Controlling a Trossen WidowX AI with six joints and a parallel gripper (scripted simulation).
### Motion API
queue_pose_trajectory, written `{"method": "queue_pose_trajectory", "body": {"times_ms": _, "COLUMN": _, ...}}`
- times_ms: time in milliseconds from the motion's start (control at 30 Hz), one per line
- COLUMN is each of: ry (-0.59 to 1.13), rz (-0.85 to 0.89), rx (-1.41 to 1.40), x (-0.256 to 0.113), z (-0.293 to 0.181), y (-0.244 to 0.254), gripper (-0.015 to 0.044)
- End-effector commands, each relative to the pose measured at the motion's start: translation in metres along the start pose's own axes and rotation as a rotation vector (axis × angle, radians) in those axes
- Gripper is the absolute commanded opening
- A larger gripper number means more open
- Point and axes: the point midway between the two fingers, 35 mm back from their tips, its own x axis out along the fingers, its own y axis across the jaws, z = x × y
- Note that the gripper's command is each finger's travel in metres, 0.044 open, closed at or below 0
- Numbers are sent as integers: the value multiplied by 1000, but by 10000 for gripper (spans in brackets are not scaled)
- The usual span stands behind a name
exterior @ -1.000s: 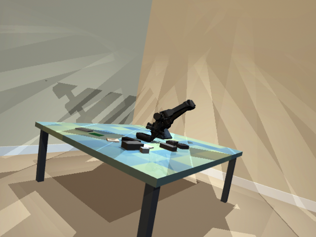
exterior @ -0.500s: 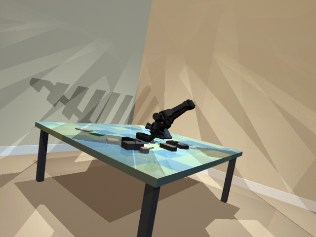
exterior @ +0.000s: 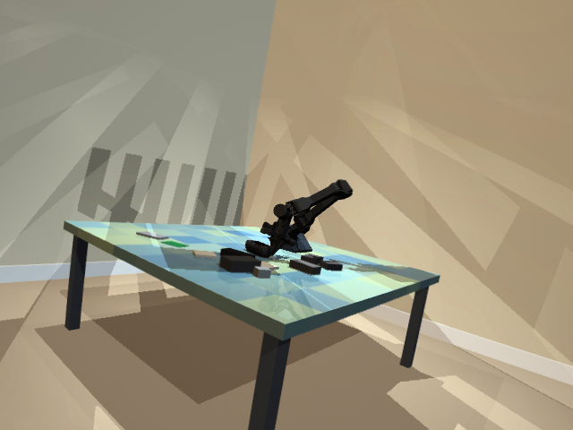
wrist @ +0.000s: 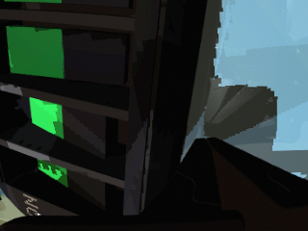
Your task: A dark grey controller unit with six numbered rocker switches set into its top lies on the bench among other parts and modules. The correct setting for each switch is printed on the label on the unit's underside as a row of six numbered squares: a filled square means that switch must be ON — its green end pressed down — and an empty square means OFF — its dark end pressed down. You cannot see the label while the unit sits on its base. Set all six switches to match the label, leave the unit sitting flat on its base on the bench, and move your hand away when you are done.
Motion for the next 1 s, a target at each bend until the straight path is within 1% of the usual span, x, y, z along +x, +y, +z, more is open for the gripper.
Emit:
{"method": "queue_pose_trajectory", "body": {"times_ms": 0, "ry": -5, "rz": 7, "rx": -9, "x": 2, "z": 0, "y": 8, "gripper": 0}}
{"method": "queue_pose_trajectory", "body": {"times_ms": 667, "ry": -5, "rz": 8, "rx": -10, "x": 10, "z": 2, "y": 32, "gripper": 0}}
{"method": "queue_pose_trajectory", "body": {"times_ms": 967, "ry": 4, "rz": 4, "rx": -4, "x": 8, "z": 0, "y": 30, "gripper": 0}}
